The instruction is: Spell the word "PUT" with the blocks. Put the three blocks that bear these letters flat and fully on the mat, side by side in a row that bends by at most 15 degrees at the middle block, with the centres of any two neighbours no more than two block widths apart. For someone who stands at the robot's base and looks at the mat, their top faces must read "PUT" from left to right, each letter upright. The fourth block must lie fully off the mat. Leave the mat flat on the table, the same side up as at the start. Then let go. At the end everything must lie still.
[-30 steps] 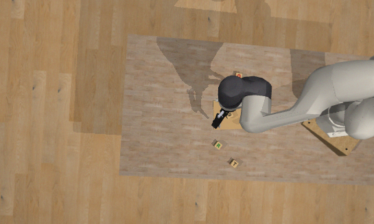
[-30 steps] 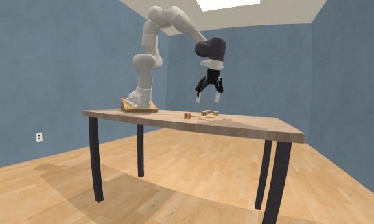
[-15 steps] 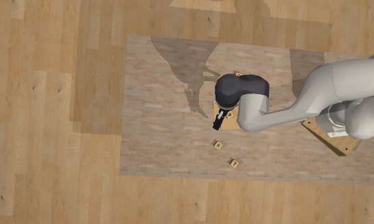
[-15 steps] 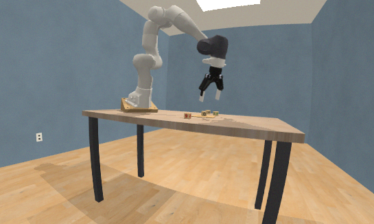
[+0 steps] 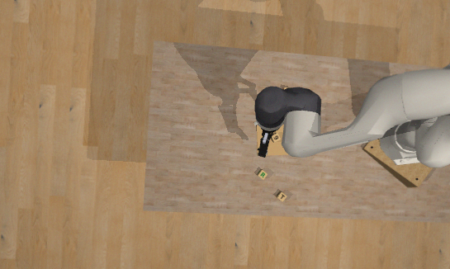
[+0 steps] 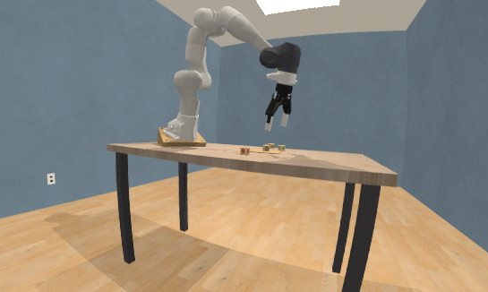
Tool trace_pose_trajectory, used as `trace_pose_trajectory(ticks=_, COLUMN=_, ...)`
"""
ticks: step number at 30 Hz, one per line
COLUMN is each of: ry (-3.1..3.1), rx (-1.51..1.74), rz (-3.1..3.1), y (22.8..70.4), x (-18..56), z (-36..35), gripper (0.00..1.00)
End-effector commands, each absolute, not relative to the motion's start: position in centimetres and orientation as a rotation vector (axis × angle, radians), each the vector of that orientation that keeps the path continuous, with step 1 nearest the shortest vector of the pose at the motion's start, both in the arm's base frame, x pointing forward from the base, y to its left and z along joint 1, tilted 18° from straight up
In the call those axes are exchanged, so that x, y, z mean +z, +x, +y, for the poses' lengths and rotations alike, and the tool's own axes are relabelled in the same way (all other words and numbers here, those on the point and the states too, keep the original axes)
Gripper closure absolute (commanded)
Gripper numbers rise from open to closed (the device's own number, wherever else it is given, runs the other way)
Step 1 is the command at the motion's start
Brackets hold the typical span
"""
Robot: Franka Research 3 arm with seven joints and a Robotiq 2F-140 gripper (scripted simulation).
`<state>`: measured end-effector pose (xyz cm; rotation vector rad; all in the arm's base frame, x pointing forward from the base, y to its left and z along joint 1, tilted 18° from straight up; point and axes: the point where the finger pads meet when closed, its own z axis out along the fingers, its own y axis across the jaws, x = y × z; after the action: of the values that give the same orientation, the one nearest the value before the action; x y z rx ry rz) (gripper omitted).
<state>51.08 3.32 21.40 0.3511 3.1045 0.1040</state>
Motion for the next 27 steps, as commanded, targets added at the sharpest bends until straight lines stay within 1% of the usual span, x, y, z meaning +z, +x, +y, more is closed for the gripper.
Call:
trace_pose_trajectory(ticks=1, ry=0.175, rx=0.096, rz=3.127, y=50.9, x=21.5, z=3.2, gripper=0.0)
trace_pose_trajectory(ticks=27, ry=-0.407, rx=0.085, rz=3.096, y=52.4, x=24.5, z=3.0, gripper=0.0)
